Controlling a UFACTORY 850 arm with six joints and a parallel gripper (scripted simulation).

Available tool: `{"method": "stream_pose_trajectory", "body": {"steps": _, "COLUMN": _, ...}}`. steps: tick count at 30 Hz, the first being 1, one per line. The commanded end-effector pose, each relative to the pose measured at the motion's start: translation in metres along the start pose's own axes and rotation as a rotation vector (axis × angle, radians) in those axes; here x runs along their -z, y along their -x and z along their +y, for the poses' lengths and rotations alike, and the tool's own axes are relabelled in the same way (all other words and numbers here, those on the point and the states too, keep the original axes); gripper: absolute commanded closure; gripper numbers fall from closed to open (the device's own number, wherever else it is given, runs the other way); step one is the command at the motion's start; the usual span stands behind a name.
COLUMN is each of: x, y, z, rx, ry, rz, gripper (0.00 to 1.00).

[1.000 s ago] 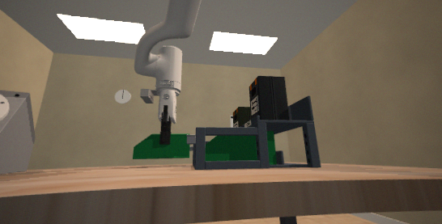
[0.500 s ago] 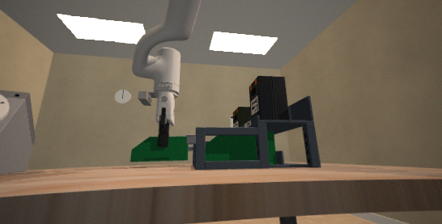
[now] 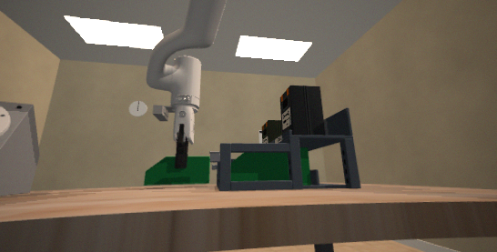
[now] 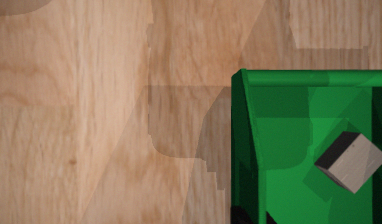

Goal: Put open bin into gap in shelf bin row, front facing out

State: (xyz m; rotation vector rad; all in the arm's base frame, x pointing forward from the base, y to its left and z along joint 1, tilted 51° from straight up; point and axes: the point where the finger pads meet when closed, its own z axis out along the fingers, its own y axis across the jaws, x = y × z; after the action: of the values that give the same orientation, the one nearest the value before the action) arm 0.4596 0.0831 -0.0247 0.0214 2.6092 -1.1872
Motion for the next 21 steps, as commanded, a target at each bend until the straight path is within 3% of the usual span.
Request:
{"method": "stream_pose_trajectory", "body": {"steps": 1, "x": 0.0004, "y": 0.0004, "z": 0.0003, "rx": -0.001, "ry": 0.001, "rz": -0.001, "gripper": 1.0}}
{"method": "stream_pose_trajectory", "body": {"steps": 20, "x": -0.0076, "y": -0.0053, "z": 0.0003, "rx": -0.001, "ry": 0.001, "rz": -0.001, "gripper": 1.0}}
{"method": "stream_pose_trajectory", "body": {"steps": 21, "x": -0.0075, "y": -0.0052, "z": 0.0003, "rx": -0.001, "ry": 0.001, "rz": -0.001, "gripper": 0.71}}
